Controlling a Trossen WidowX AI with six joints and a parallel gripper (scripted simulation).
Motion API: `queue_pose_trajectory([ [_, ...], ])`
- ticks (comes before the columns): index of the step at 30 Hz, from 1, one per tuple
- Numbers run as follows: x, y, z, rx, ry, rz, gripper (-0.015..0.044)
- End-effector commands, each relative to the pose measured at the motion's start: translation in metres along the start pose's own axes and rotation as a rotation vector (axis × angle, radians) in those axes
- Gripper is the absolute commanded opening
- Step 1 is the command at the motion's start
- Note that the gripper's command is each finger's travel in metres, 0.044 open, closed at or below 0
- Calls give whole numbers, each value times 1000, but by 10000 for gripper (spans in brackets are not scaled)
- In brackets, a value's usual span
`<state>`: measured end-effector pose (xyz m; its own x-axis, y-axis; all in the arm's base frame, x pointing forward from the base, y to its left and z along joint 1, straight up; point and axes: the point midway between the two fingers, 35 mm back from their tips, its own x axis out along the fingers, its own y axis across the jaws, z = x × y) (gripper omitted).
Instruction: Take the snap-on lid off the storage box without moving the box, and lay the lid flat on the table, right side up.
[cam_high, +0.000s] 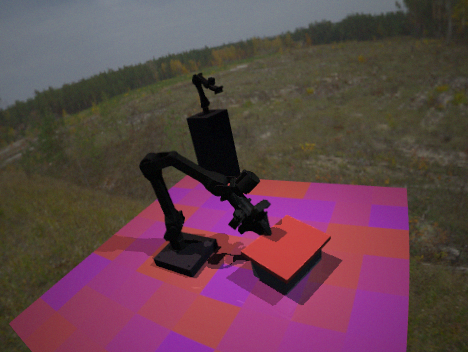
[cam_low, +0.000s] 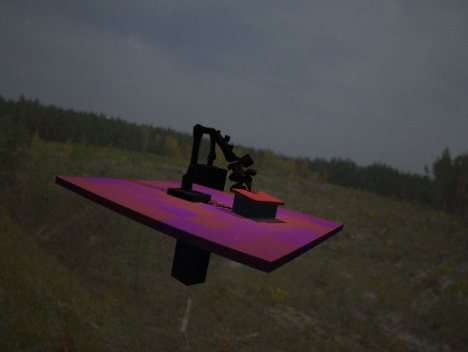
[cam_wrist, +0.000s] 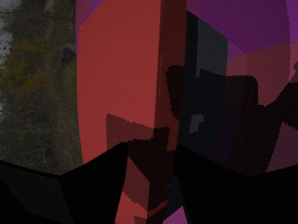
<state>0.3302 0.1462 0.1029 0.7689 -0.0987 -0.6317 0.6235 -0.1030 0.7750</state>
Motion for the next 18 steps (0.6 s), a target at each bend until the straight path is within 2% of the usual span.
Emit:
queue_pose_trajectory([
  [1, 1, 1, 0, 0, 3, -2, 0],
  [18, -5, 9, 0, -1, 4, 2, 0],
])
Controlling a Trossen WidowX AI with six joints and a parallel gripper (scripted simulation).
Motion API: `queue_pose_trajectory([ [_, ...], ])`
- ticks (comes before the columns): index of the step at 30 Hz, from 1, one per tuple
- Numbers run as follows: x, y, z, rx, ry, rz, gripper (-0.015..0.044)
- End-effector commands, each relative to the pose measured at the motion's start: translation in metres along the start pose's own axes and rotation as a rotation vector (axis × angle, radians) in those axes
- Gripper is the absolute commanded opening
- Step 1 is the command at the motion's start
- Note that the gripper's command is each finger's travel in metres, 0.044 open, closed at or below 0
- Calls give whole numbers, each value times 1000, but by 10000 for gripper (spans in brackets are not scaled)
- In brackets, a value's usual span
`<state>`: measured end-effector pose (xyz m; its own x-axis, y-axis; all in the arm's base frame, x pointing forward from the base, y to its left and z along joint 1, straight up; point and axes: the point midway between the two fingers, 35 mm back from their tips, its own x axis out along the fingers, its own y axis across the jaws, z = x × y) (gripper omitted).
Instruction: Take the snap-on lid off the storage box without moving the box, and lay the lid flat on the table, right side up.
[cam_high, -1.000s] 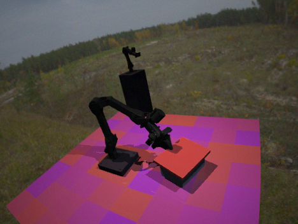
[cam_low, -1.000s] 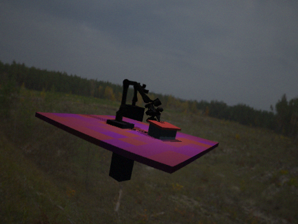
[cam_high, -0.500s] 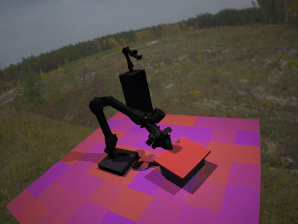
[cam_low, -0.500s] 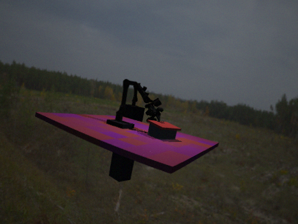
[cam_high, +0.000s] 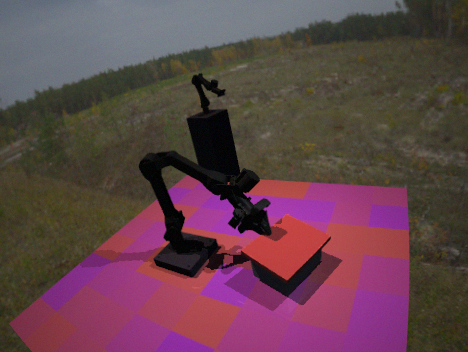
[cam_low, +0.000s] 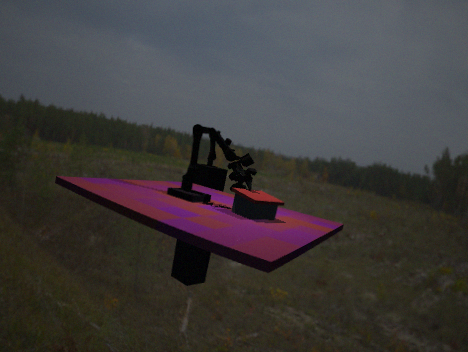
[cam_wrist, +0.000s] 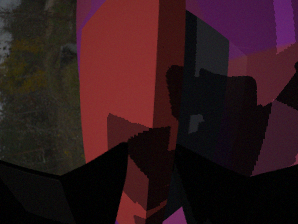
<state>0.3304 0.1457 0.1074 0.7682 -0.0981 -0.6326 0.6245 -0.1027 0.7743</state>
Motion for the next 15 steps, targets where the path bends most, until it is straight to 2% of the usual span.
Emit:
queue_pose_trajectory([
  [1, -4, 6, 0, 0, 3, 3, 0],
  [15, -13, 22, 0, 0, 3, 3, 0],
])
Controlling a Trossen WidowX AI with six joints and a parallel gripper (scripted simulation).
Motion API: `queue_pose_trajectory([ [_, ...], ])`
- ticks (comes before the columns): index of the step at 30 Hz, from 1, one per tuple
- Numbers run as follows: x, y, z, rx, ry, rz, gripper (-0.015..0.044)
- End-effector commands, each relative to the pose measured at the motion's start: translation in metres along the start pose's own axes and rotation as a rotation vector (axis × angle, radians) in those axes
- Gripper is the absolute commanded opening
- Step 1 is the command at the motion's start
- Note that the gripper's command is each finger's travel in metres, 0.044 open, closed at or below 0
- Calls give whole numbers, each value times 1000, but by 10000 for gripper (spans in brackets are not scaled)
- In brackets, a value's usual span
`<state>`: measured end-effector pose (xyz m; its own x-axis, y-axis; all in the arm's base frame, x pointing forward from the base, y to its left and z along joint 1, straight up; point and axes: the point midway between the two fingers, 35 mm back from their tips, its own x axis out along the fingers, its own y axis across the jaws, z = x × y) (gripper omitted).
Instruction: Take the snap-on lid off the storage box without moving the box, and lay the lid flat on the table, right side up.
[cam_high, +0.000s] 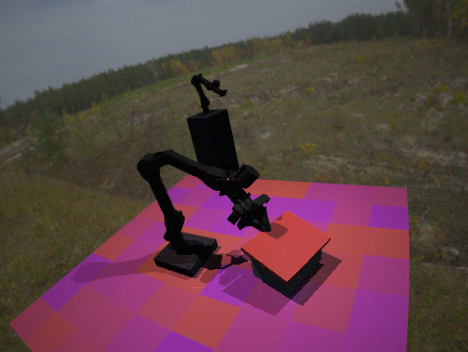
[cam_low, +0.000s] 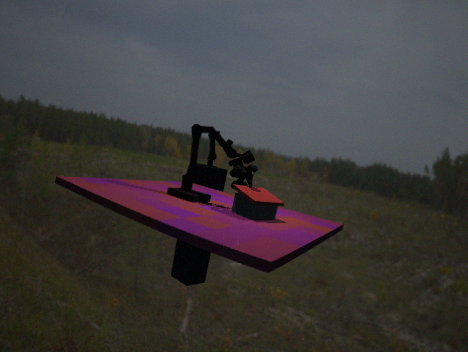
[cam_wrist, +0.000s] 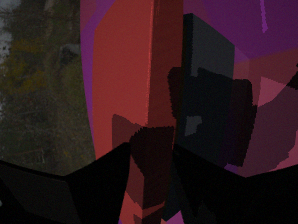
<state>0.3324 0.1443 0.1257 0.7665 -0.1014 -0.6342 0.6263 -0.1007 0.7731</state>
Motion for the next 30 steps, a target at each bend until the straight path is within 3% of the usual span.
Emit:
queue_pose_trajectory([
  [1, -3, 8, -1, 2, 7, 5, 0],
  [30, -13, 50, -1, 2, 7, 7, 0],
])
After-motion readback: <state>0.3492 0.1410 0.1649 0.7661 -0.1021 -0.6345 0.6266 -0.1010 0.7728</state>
